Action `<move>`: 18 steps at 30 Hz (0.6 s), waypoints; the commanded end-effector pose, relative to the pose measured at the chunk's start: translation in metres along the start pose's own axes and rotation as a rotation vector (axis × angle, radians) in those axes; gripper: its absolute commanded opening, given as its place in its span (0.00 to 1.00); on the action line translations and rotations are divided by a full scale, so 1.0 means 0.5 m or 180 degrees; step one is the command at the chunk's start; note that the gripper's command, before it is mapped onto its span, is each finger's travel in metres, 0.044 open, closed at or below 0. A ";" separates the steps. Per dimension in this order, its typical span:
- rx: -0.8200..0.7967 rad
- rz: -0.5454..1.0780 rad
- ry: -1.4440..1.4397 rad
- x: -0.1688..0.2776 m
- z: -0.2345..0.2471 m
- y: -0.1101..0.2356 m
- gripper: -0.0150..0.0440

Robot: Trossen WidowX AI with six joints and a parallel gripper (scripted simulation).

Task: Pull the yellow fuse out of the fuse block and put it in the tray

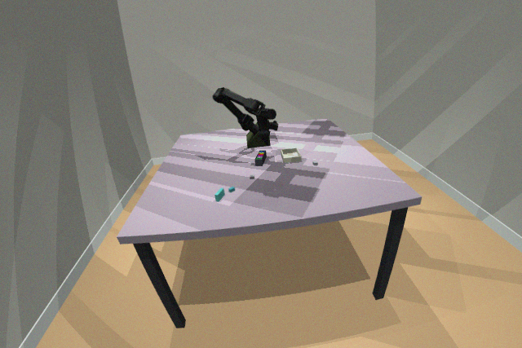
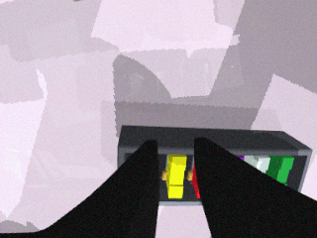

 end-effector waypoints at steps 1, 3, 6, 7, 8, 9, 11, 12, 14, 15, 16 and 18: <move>-0.0075 0.0469 -0.0377 0.039 -0.033 -0.018 0.37; -0.0075 0.0469 -0.0377 0.039 -0.033 -0.018 0.37; -0.0075 0.0469 -0.0377 0.039 -0.033 -0.018 0.37; -0.0075 0.0469 -0.0377 0.039 -0.033 -0.018 0.37; -0.0075 0.0469 -0.0377 0.040 -0.034 -0.019 0.37; -0.0075 0.0468 -0.0377 0.040 -0.034 -0.020 0.37; -0.0075 0.0468 -0.0377 0.040 -0.034 -0.023 0.37; -0.0075 0.0468 -0.0377 0.040 -0.034 -0.025 0.37; -0.0075 0.0468 -0.0377 0.041 -0.035 -0.028 0.37; -0.0075 0.0468 -0.0377 0.041 -0.035 -0.030 0.37; -0.0075 0.0468 -0.0377 0.042 -0.035 -0.032 0.37; -0.0075 0.0467 -0.0377 0.043 -0.035 -0.036 0.37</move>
Point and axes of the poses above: the point midway between the two fingers, 35 mm back from their tips, its own y axis back along the fingers, its own z axis across the jaws, x = y × z, the point moved 9 cm from there along y, back along the fingers, and after that the axes turned 14 degrees about -y, right-handed, at the moved point
